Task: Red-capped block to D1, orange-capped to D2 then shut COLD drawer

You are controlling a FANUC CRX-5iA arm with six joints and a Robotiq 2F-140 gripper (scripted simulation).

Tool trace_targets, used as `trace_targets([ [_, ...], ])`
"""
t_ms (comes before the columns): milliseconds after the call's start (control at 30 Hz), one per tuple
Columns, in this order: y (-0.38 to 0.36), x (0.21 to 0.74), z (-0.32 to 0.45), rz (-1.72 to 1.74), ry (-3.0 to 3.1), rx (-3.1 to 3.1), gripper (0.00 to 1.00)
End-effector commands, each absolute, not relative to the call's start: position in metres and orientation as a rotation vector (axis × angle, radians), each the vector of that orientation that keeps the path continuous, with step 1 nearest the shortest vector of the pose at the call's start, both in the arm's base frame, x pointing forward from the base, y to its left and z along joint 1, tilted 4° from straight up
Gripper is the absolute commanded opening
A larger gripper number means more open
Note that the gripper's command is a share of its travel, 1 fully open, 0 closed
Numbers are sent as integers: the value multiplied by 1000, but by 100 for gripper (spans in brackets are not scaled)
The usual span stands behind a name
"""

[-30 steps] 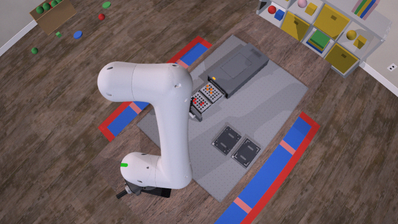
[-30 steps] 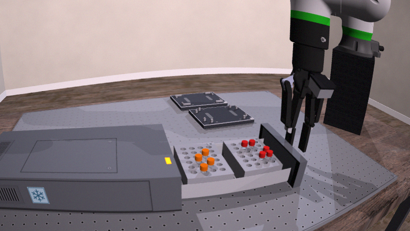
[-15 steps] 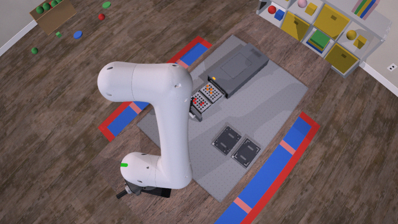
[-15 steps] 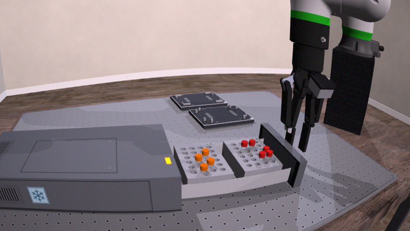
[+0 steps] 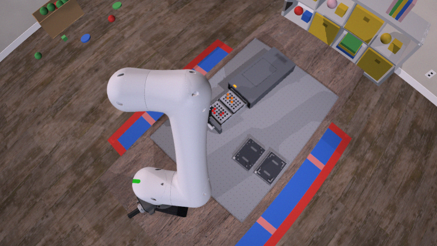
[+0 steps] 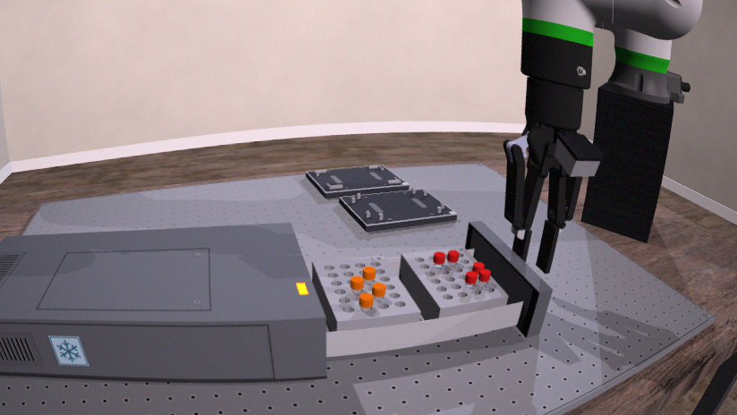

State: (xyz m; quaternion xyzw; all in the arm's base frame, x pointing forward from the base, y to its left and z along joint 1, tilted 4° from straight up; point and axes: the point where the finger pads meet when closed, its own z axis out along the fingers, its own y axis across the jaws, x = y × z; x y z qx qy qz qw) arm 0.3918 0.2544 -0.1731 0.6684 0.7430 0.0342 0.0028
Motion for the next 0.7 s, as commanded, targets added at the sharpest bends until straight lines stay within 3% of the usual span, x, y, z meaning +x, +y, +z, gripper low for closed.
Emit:
trace_targets([
  [0,255,392,-173,108,2330,2096,34],
  [667,254,391,-154,108,2330,2096,34],
])
